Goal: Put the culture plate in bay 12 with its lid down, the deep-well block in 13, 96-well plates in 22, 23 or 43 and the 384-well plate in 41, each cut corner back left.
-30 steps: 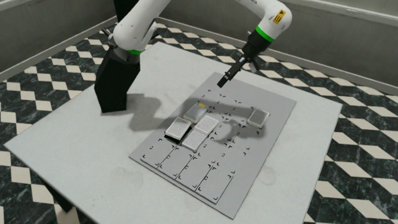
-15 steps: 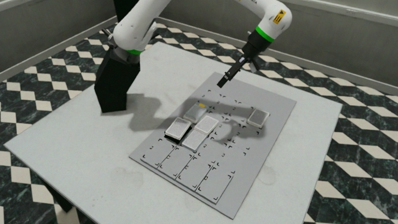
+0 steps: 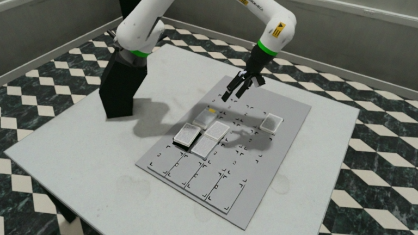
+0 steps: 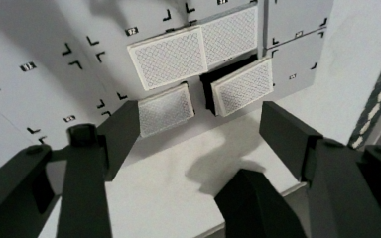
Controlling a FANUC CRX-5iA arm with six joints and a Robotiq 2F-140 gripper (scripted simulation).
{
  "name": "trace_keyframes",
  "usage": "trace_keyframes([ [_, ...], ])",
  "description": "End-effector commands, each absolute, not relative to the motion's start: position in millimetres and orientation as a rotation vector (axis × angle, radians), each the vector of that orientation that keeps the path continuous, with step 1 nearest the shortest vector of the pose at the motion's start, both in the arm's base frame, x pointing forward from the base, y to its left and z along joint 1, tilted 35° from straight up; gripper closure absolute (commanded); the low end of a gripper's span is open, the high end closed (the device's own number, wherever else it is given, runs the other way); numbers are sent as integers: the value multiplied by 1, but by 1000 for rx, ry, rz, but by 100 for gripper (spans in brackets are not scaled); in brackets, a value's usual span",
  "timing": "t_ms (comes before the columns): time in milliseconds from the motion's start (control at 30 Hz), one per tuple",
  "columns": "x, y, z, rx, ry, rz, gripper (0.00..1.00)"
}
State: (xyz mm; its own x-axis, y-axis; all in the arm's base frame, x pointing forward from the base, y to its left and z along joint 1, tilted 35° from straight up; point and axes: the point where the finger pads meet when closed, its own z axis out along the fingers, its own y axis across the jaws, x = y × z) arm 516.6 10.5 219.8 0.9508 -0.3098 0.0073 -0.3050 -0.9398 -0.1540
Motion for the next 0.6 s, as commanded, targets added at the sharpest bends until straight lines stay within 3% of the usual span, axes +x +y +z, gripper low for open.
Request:
trace_keyframes([
  [0,520,12,212,-2912,549,-66,30],
  [567,541,15,156,-2530,1128,-83,30],
])
